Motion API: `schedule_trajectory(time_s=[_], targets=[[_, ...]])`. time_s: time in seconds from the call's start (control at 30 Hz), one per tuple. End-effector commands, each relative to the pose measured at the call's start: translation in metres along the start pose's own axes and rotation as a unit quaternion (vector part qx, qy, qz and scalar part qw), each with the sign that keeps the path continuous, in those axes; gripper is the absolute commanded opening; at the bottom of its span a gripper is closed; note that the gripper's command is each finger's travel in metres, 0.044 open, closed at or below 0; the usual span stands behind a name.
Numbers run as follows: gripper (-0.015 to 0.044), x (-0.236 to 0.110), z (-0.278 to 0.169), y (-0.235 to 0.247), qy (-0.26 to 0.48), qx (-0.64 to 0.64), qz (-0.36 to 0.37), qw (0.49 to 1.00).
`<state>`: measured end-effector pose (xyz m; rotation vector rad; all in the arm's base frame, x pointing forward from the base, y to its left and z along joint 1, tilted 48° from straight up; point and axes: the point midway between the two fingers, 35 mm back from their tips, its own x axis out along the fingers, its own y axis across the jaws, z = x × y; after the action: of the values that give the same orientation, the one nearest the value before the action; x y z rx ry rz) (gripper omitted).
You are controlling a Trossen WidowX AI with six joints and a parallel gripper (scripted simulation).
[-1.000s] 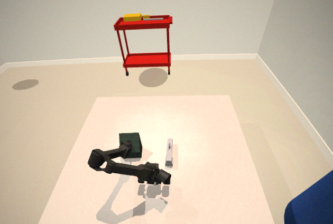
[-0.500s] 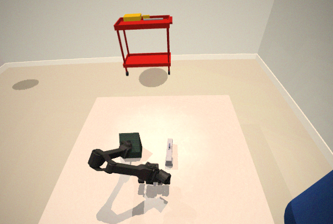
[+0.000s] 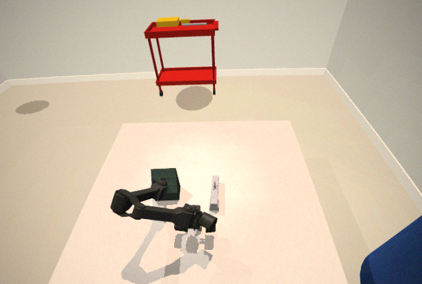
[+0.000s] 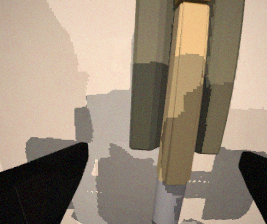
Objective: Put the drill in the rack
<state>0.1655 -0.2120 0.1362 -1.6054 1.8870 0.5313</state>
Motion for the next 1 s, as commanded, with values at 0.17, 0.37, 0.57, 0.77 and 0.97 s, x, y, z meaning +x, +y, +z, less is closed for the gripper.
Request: schedule_trajectory(time_s=[0.17,0.37,0.57,0.77,0.97], targets=[[0.044,-0.035,-0.001,-0.001,0.001,0.004,-0.002,1.0],[0.044,-0.061,-0.002,-0.001,0.0,0.004,-0.001,1.0],[0.044,-0.073,0.008,-0.05,-0.001,0.11,-0.067,0.992],[0.044,-0.119,0.036,-0.126,-0.044,0.289,-0.173,0.94],[0.044,-0.181,0.08,-0.187,-0.134,0.448,-0.253,0.847]])
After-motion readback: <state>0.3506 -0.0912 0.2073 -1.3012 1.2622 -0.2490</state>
